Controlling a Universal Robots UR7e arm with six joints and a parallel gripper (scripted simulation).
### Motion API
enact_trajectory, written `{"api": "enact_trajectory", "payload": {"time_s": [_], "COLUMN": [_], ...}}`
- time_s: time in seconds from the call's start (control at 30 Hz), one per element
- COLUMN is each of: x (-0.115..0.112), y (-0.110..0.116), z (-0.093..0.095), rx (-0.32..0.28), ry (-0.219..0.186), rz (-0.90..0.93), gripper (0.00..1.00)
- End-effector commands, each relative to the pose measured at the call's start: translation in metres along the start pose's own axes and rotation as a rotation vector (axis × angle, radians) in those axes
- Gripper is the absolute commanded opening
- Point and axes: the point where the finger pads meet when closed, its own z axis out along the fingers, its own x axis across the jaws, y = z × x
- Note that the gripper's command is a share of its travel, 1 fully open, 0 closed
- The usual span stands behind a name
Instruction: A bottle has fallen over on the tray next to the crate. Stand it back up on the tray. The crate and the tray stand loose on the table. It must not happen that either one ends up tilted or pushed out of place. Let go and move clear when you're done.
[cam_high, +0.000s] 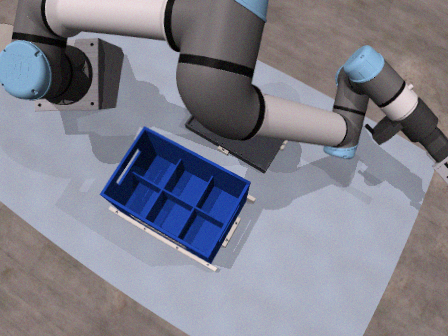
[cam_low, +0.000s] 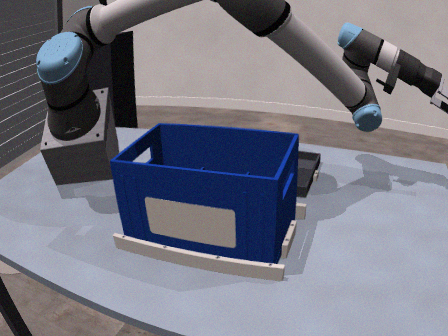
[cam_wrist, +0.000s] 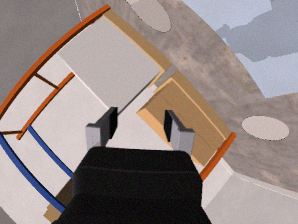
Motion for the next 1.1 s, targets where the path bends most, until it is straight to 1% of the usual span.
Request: {"api": "enact_trajectory", "payload": {"time_s": [0.0, 0.57, 0.7, 0.83, 0.93, 1.03, 1.07], "x": [-0.001, -0.001, 0.000, 0.002, 0.006, 0.011, 0.011], "y": [0.001, 0.001, 0.001, 0.002, 0.003, 0.004, 0.004], "z": [0.000, 0.000, -0.001, -0.003, -0.007, -0.014, -0.014], "rx": [-0.002, -0.002, 0.001, 0.010, 0.024, 0.048, 0.048], "ry": [-0.001, -0.001, 0.005, 0.031, 0.068, 0.121, 0.121], "rz": [0.001, 0.001, 0.004, 0.016, 0.033, 0.057, 0.057], "gripper": [1.00, 1.00, 1.00, 1.00, 1.00, 1.00, 1.00]}}
